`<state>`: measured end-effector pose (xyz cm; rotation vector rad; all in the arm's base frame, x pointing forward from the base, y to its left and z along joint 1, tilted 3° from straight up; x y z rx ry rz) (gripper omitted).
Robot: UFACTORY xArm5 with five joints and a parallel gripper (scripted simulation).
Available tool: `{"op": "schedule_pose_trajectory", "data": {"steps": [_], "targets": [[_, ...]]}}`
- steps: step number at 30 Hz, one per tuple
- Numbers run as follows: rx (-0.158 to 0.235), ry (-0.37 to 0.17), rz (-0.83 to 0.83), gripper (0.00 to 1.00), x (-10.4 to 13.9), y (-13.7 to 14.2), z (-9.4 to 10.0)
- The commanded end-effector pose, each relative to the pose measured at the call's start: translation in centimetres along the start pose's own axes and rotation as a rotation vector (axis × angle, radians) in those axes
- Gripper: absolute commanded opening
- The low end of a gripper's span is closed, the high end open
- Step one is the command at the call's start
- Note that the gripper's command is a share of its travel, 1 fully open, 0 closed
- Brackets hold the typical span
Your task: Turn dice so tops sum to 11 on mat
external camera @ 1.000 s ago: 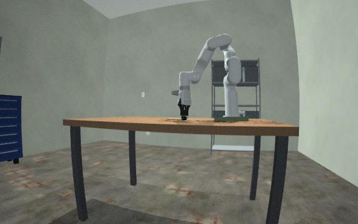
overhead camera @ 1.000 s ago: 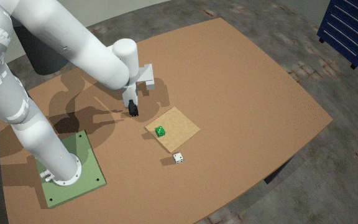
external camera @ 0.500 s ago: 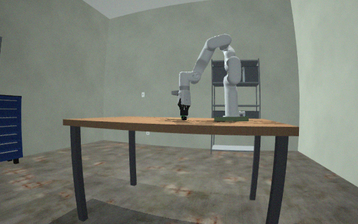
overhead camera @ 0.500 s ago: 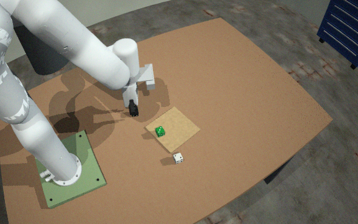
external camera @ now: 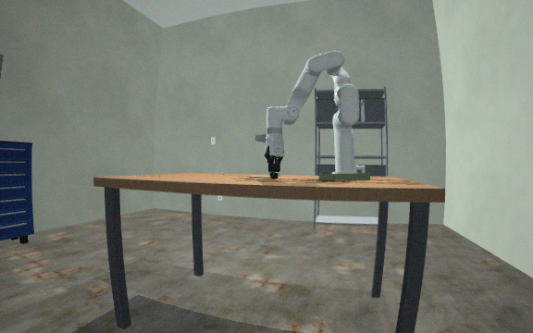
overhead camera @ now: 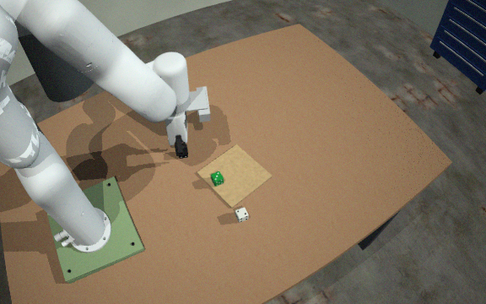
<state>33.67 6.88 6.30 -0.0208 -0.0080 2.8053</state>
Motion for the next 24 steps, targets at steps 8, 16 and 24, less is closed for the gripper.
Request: {"op": "schedule_pose_trajectory", "data": {"steps": [8,16,24], "targets": [[-0.002,0.003,0.0,0.42,-0.1,-0.06,0.09],[-0.002,0.003,0.0,0.42,-0.1,-0.06,0.09],[-0.002,0.003,0.0,0.42,-0.1,-0.05,-0.17]]}}
Point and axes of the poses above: the point where the finger pads meet when closed, its own z axis back along the fingers, its own y axis across the jaws, x = y × z, the point moved 3 cm from there along z, back along the fingers, and after that the axes turned 8 degrees about z, right-handed, at the moved point
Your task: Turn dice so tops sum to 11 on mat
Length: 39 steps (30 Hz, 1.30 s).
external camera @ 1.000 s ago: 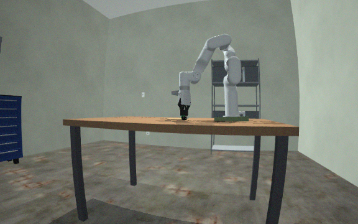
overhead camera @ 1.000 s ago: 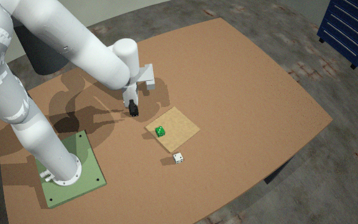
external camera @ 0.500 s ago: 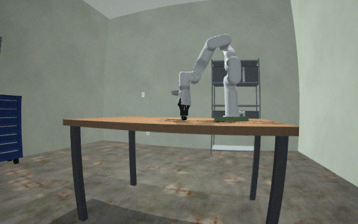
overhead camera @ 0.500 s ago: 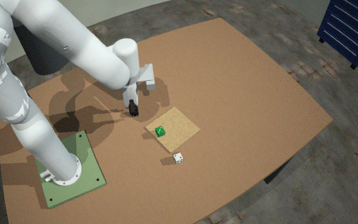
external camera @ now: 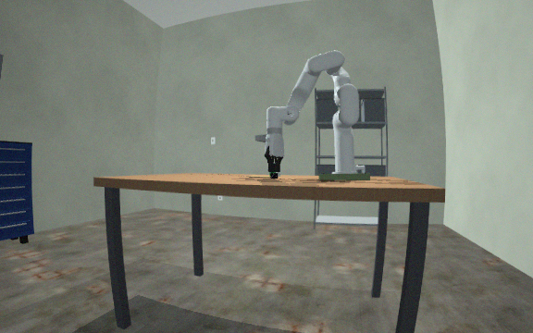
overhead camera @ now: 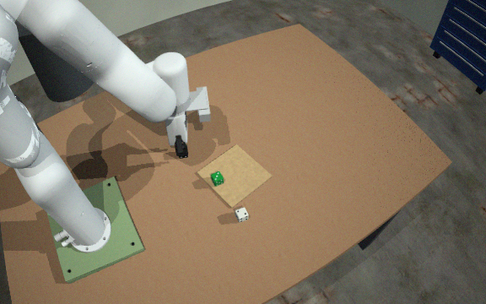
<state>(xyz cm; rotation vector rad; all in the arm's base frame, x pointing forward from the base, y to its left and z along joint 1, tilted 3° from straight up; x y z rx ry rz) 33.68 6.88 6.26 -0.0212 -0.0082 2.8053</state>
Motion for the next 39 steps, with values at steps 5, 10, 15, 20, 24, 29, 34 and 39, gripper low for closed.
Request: {"op": "schedule_pose_trajectory", "data": {"steps": [5,10,15,20,24,29,34,39], "targets": [[-0.001,0.002,0.0,0.42,-0.1,0.0,-0.8],[-0.001,0.003,0.0,0.42,-0.1,0.0,-1.3],[-0.001,0.003,0.0,0.42,-0.1,0.0,-2.2],[-0.001,0.003,0.0,0.42,-0.2,0.0,-2.7],[-0.001,0.003,0.0,0.42,-0.2,0.0,-2.7],[-0.001,0.003,0.0,0.42,-0.2,0.0,-2.8],[-0.001,0.003,0.0,0.42,-0.2,0.0,-2.8],[-0.001,0.003,0.0,0.42,-0.2,0.0,-2.8]]}}
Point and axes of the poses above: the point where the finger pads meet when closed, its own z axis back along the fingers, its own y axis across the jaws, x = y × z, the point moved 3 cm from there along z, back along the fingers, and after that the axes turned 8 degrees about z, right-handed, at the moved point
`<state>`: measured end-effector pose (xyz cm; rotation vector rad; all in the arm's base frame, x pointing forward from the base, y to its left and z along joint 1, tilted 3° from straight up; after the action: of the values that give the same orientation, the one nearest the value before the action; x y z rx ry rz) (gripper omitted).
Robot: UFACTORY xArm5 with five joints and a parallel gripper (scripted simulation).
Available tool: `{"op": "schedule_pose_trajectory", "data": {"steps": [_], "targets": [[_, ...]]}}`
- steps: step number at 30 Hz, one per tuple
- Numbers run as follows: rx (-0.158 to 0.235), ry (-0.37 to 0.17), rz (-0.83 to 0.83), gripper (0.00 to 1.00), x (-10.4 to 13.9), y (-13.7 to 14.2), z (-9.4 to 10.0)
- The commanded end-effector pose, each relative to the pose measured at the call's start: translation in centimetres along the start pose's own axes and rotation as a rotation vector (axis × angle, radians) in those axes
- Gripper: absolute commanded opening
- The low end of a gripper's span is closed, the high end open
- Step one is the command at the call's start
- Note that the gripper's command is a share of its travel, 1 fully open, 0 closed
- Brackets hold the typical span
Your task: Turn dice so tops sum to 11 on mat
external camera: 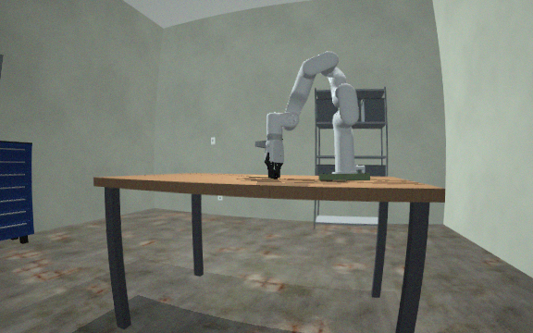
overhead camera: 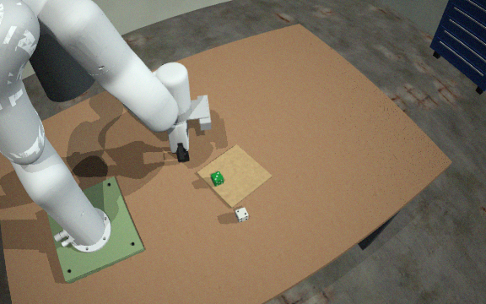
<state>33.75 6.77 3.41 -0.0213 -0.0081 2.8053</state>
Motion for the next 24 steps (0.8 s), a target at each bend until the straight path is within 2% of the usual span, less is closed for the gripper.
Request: {"op": "schedule_pose_trajectory", "data": {"steps": [1,22,23,24], "targets": [[-0.002,0.003,0.0,0.42,-0.09,-0.06,0.08],[-0.002,0.003,0.0,0.42,-0.09,-0.06,0.08],[-0.002,0.003,0.0,0.21,-0.09,-0.06,0.08],[-0.002,0.003,0.0,0.21,-0.09,-0.06,0.08]]}}
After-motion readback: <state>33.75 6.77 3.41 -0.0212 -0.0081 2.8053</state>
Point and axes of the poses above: the point where the finger pads meet when closed, its own z axis back along the fingers, its own y axis across the jaws, x = y × z, the point moved 3 cm from there along z, back along the fingers, and after that the axes turned 8 degrees about z, right-handed, at the moved point
